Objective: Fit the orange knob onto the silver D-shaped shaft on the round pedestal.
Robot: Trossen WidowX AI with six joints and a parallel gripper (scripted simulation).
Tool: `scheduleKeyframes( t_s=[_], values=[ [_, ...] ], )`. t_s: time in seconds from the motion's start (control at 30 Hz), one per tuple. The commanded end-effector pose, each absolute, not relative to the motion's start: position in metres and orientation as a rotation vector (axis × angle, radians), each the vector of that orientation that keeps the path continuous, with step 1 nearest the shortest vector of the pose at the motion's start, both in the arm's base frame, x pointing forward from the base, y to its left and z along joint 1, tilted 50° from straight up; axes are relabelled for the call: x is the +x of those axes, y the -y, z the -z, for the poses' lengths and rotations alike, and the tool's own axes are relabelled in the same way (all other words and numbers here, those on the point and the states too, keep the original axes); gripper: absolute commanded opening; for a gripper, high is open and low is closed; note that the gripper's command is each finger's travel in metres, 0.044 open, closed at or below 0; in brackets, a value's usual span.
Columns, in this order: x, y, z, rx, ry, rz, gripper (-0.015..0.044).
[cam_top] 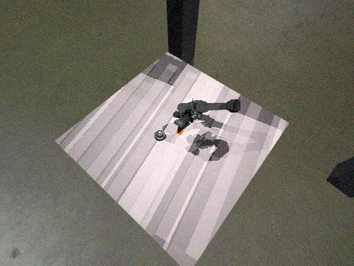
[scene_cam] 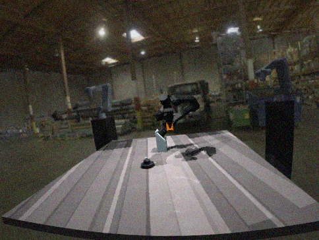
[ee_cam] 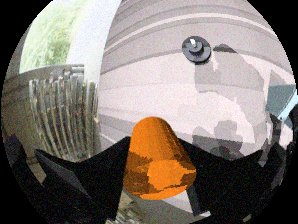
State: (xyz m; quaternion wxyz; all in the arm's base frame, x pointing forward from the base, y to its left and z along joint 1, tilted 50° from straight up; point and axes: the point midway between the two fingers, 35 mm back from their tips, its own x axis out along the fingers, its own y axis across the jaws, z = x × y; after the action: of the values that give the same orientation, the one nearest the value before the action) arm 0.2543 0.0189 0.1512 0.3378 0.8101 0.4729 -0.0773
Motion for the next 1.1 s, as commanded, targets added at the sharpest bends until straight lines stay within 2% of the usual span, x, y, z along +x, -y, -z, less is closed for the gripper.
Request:
scheduleKeyframes(
  t_s=[0.0, 0.27, 0.87, 1.07],
  values=[
    [0.252, -0.01, -0.158, 2.159, -1.128, 0.151, 0.0],
    [0.247, 0.004, -0.164, 2.235, -0.955, 0.079, 0.0],
    [0.244, 0.002, -0.162, 2.289, -0.815, 0.024, 0.0],
    [0.245, 0.002, -0.159, 2.283, -0.861, 0.042, 0.0]
  ],
)
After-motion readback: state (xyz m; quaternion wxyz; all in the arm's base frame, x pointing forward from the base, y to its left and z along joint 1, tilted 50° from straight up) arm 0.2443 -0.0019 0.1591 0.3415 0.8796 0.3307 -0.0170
